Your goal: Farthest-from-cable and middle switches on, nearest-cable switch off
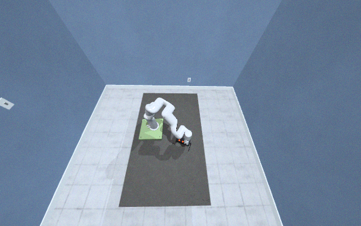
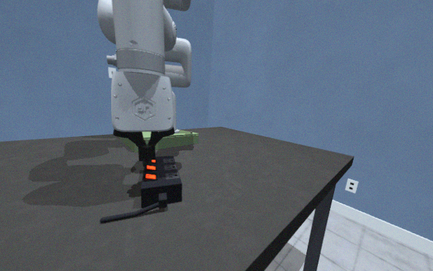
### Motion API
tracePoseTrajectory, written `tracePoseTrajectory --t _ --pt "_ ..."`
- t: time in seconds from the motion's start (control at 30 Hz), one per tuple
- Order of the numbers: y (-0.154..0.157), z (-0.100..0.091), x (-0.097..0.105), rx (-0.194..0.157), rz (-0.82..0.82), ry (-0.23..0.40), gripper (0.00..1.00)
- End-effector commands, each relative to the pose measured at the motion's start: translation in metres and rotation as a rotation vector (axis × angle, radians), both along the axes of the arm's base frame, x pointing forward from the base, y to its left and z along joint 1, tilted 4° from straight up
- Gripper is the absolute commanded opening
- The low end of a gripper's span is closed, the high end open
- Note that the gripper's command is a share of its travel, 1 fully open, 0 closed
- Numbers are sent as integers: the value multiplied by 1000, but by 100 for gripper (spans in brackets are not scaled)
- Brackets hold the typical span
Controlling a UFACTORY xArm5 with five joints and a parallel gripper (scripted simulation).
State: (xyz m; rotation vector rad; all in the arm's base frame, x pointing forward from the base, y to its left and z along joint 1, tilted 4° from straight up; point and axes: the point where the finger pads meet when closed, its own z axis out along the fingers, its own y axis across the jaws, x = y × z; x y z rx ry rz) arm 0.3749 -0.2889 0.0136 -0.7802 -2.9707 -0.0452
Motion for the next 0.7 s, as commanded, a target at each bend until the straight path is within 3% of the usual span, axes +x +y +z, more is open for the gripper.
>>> tracePoseTrajectory --t 0.0,0.67 --pt "-1 -1 2 -2 0 -3 0" --pt "-1 -19 0 -2 0 -3 0"
